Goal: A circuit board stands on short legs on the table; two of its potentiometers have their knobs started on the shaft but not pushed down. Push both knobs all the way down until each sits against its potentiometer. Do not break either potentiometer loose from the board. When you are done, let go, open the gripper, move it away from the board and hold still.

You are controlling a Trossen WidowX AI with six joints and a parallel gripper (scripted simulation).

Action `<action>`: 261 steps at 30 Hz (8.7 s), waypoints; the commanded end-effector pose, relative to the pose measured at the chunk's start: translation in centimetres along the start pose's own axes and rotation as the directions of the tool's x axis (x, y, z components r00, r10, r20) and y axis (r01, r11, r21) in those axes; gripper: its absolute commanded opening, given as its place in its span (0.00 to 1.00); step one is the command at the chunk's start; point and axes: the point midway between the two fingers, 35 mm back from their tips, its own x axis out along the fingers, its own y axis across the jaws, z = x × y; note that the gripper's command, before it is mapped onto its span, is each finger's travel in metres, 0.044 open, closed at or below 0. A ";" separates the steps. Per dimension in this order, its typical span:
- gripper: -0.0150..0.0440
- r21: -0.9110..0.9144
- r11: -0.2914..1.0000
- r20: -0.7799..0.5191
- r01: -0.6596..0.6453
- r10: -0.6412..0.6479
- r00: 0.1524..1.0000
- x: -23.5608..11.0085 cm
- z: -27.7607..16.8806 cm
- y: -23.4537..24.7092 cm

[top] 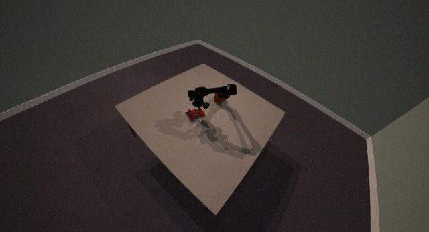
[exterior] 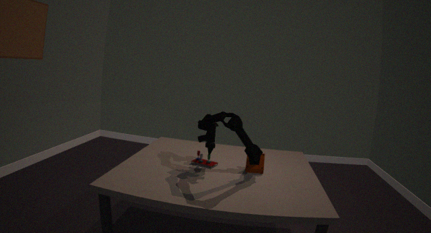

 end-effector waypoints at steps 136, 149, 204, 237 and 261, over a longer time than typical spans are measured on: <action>0.25 0.004 1.000 0.002 -0.004 0.004 1.000 3.1 0.0 0.1; 0.25 0.004 1.000 0.002 -0.004 0.004 1.000 3.2 0.0 0.1; 0.25 0.004 1.000 0.002 -0.004 0.004 1.000 3.5 0.0 0.1; 0.25 0.004 1.000 0.002 -0.004 0.004 1.000 3.6 0.0 0.1; 0.25 0.004 1.000 0.002 -0.002 0.002 1.000 1.2 0.1 0.0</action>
